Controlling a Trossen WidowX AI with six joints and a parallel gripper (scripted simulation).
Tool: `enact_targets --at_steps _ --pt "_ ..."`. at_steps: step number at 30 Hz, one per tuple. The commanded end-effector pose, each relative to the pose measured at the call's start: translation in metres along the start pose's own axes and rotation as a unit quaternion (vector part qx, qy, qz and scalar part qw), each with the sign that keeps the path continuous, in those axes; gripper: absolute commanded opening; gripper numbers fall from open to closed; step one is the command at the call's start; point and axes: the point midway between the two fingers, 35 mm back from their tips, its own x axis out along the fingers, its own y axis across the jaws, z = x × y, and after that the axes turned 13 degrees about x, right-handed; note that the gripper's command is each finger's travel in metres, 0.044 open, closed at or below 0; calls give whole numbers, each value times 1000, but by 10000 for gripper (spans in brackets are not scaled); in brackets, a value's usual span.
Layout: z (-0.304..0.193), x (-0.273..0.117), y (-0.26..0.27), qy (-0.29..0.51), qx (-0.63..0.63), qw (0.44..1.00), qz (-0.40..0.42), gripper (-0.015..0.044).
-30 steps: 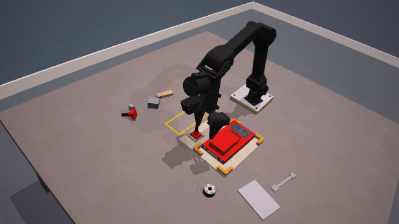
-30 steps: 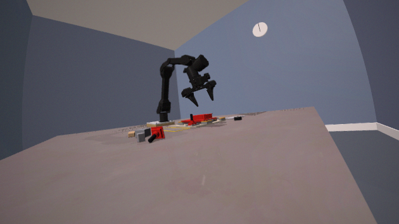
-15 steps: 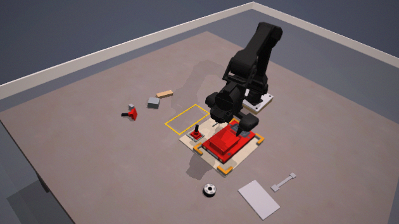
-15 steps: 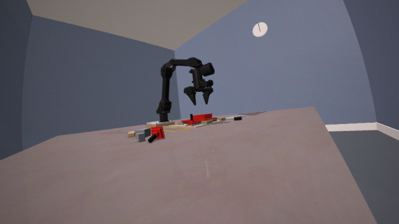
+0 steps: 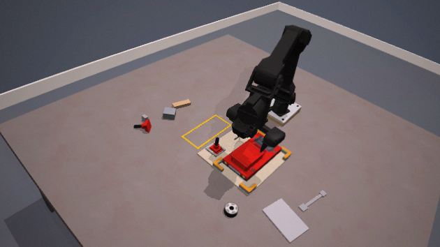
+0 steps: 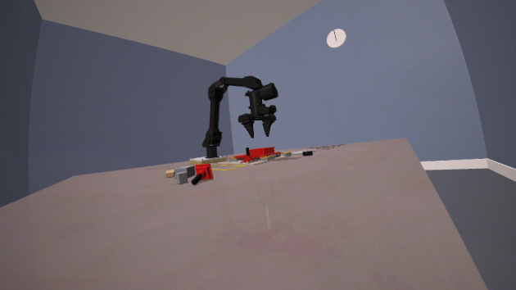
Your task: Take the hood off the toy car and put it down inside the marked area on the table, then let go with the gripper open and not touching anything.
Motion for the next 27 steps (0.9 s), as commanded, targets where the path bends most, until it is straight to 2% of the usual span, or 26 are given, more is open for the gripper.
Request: enact_targets --at_steps 1,27 --pt "-2 5 -1 3 -2 1000 -4 440" --pt "-1 24 -1 3 -2 1000 -4 440"
